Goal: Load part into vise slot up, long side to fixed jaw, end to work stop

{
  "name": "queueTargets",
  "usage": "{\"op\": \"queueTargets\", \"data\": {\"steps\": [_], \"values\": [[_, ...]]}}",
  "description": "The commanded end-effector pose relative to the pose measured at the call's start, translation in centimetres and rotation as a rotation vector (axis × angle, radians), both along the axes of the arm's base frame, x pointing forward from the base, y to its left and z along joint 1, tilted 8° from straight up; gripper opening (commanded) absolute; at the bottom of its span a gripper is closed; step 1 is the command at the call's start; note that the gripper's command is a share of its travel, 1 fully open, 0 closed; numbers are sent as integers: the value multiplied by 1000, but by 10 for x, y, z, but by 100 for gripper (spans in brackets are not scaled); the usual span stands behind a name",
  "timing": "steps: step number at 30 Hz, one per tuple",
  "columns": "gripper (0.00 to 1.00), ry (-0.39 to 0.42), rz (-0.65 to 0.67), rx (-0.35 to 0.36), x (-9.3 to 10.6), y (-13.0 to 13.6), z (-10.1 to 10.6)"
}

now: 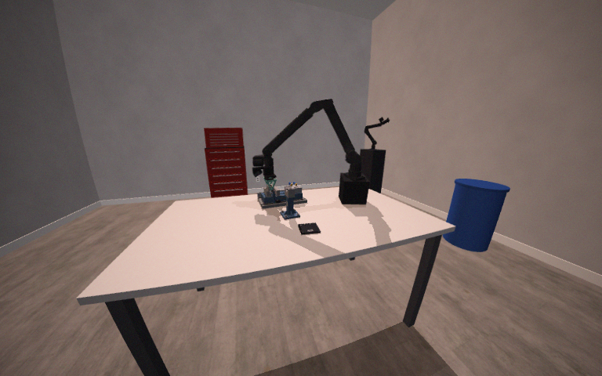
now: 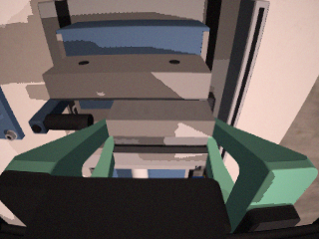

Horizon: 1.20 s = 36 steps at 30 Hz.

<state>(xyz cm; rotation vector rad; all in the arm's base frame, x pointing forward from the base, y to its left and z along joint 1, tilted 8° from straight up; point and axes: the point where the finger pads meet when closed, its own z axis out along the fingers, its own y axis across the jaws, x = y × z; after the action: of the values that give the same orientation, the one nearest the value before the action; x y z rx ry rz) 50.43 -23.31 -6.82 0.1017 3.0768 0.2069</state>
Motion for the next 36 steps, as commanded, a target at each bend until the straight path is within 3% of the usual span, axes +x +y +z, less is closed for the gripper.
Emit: {"op": "queueTargets", "data": {"steps": [1,22,36], "values": [[0,-71,6,-35,33,-7,20],[0,-73,5,-36,32,-6,21],[0,-53,4,-25,21,0,14]]}}
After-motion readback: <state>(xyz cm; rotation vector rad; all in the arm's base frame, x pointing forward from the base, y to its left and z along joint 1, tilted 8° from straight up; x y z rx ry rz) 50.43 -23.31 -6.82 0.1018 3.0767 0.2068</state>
